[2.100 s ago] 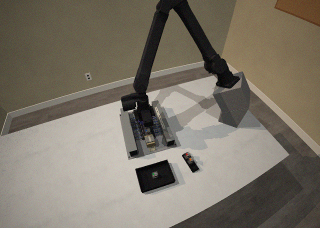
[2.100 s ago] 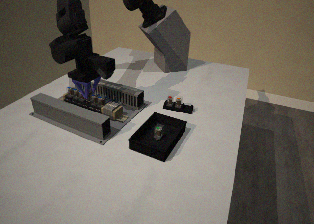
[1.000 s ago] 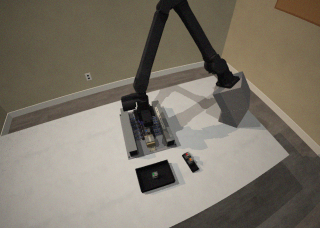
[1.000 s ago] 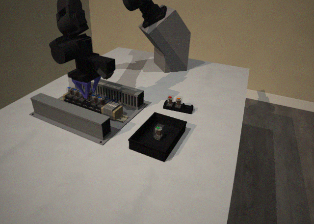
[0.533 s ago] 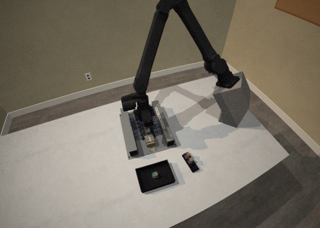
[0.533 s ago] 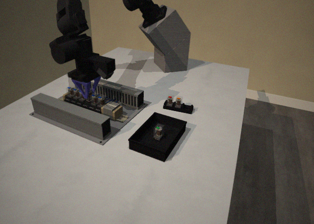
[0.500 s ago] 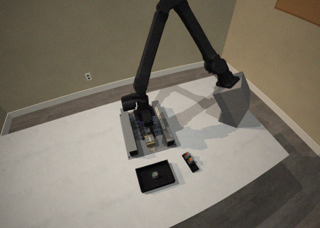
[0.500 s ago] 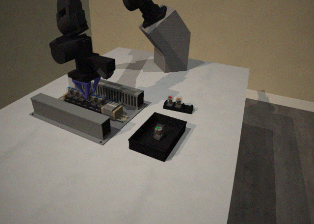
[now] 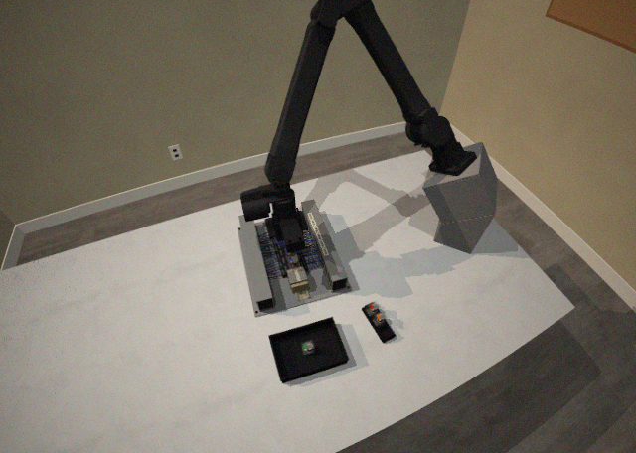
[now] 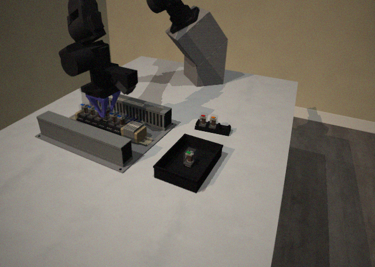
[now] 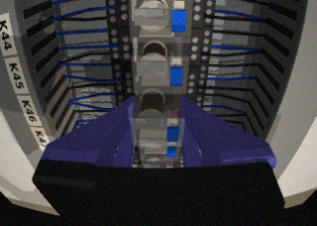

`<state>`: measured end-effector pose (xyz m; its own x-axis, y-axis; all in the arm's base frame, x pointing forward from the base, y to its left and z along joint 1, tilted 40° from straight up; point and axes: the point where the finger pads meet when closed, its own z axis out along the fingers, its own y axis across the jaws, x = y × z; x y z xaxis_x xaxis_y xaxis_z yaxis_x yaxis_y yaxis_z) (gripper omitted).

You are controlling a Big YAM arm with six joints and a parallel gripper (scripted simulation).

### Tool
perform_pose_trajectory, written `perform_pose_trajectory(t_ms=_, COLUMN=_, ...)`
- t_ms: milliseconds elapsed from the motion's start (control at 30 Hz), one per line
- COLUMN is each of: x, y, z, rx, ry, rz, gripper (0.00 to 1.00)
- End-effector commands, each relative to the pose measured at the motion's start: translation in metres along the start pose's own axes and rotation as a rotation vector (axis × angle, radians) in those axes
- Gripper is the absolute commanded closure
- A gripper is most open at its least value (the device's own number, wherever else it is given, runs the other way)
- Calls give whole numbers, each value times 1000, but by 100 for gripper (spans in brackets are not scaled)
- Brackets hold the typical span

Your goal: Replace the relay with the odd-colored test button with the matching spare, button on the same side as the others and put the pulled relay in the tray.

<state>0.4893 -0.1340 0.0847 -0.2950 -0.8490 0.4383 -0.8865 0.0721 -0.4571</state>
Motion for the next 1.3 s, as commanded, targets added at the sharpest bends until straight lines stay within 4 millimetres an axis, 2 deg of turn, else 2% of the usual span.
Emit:
perform_pose_trajectory(t_ms=0, x=-3, y=-21, z=-6, rx=34, ry=-8, rz=5, gripper=100)
perform_pose_trajectory(t_ms=1267, x=-4, y=-19, z=-7, rx=23, ry=-9, rz=-1, gripper=100)
